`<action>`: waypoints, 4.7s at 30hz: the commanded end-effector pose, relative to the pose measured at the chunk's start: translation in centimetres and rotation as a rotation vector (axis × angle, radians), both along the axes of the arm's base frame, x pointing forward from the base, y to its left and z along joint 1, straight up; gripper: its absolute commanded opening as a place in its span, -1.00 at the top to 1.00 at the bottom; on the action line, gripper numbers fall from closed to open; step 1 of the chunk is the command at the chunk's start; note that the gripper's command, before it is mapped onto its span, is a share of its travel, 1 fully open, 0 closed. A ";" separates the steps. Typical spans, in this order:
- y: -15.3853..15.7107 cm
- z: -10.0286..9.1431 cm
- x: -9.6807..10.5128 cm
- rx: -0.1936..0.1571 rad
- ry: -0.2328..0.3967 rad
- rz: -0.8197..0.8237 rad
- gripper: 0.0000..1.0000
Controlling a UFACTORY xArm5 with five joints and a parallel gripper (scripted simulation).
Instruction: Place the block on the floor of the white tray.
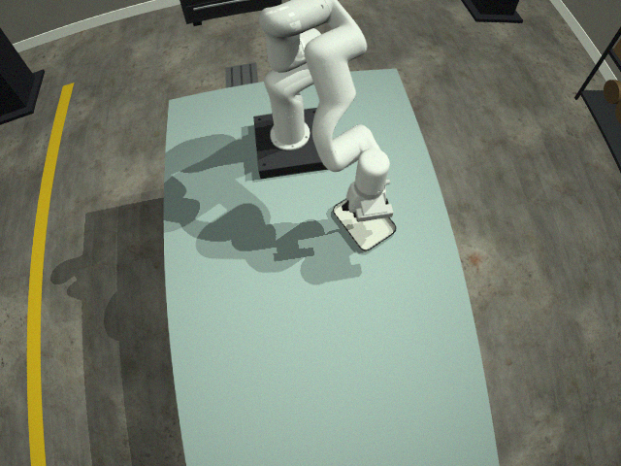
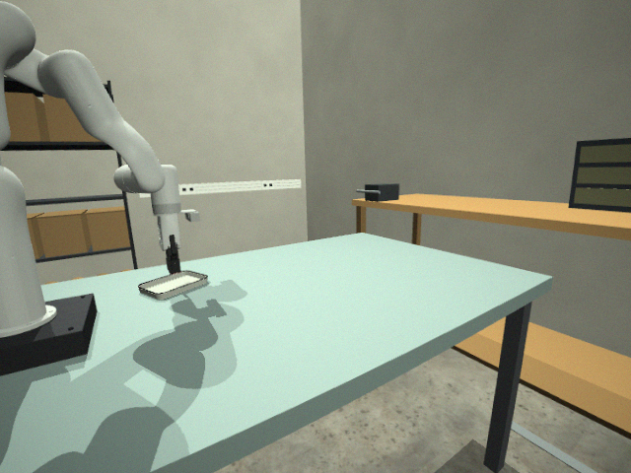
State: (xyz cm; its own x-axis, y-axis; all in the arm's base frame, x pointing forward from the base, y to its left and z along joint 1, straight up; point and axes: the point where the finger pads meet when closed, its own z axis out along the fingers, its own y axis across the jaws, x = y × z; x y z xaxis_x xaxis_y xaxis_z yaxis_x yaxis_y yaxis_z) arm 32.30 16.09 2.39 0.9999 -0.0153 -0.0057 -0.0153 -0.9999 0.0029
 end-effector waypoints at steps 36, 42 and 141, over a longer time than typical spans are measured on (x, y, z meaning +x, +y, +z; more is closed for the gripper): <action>0.9 -2.0 -0.4 0.006 -0.012 -0.008 1.00; 0.9 -3.2 -0.4 0.006 -0.012 -0.008 1.00; 0.9 -4.2 -0.4 0.006 -0.012 -0.008 -0.04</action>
State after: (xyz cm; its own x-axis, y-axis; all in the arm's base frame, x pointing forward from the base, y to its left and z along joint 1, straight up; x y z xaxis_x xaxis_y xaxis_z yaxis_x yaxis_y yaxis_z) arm 31.76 16.98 -1.91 0.9997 -0.0228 0.0036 -0.0228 -0.9997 -0.0020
